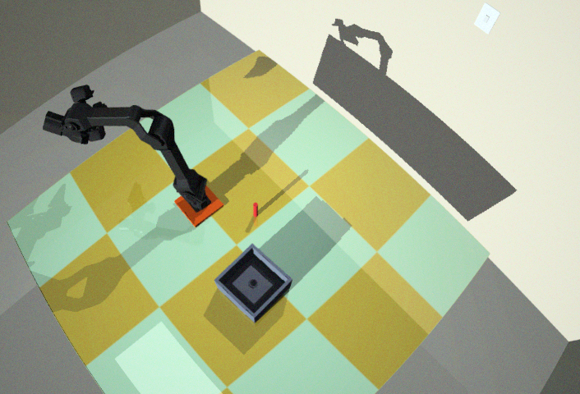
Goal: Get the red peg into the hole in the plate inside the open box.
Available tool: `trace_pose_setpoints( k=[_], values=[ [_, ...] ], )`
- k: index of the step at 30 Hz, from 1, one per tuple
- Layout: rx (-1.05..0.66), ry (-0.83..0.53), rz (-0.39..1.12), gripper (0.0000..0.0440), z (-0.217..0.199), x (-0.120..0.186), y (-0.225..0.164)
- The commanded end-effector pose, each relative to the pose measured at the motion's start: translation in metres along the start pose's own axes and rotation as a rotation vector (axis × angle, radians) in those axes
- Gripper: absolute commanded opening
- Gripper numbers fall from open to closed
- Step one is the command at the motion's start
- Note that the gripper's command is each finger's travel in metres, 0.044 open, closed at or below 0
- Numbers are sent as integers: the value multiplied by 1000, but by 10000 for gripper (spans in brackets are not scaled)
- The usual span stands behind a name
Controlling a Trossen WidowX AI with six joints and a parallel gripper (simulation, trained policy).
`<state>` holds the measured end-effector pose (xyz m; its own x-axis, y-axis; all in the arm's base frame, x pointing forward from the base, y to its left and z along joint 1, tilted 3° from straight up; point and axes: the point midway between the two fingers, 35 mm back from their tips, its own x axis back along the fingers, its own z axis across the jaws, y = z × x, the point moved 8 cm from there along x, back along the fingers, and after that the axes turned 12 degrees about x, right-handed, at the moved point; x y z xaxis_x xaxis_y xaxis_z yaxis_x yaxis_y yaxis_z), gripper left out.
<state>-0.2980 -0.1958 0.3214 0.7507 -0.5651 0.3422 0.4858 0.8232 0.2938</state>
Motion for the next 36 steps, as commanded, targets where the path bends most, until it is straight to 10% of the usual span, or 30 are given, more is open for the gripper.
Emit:
trace_pose_setpoints(
  k=[1, 36],
  values=[
    [-6, -1, 21, 426, 1, 4, -1],
    [740, 229, 893, 440, -34, 232, 65]
  ],
)
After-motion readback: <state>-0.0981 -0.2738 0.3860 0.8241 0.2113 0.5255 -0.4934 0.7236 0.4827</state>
